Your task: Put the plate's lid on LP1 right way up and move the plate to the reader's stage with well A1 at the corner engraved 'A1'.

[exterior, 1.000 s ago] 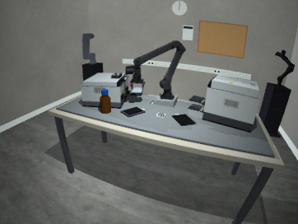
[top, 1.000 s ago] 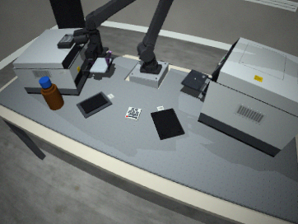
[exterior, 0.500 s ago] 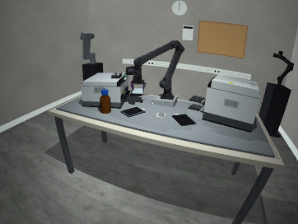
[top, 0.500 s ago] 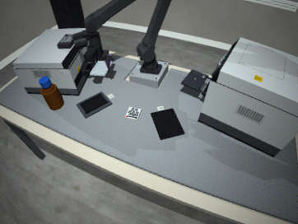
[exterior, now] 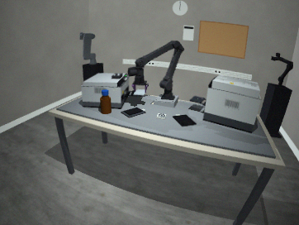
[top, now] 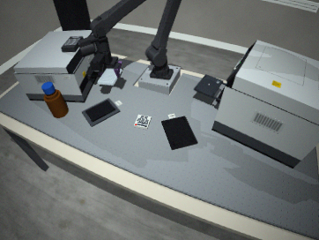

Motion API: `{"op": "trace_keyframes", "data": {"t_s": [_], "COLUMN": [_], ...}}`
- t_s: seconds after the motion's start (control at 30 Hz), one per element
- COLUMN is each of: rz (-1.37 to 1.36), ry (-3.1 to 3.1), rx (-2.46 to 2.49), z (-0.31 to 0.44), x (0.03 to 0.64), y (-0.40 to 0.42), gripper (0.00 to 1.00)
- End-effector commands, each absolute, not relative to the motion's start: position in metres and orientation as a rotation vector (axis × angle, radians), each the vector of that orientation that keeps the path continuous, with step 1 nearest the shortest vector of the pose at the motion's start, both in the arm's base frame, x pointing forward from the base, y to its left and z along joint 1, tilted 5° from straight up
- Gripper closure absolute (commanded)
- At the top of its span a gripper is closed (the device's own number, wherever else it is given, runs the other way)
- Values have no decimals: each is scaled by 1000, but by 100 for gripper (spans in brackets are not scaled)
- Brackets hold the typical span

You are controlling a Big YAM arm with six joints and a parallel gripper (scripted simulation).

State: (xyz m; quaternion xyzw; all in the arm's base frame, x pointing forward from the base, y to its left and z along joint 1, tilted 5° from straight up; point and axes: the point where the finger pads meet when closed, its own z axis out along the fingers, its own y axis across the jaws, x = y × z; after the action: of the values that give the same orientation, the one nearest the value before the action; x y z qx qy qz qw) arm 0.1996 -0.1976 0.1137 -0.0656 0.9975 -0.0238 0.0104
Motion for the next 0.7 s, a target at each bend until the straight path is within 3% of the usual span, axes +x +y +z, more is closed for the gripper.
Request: {"op": "trace_keyframes", "data": {"t_s": [0.0, 0.67], "rz": [-114, -107], "ry": [3093, 3079], "rx": [-191, -126], "z": [135, 141], "x": [224, 255], "y": [-204, -161], "gripper": [14, 14]}}
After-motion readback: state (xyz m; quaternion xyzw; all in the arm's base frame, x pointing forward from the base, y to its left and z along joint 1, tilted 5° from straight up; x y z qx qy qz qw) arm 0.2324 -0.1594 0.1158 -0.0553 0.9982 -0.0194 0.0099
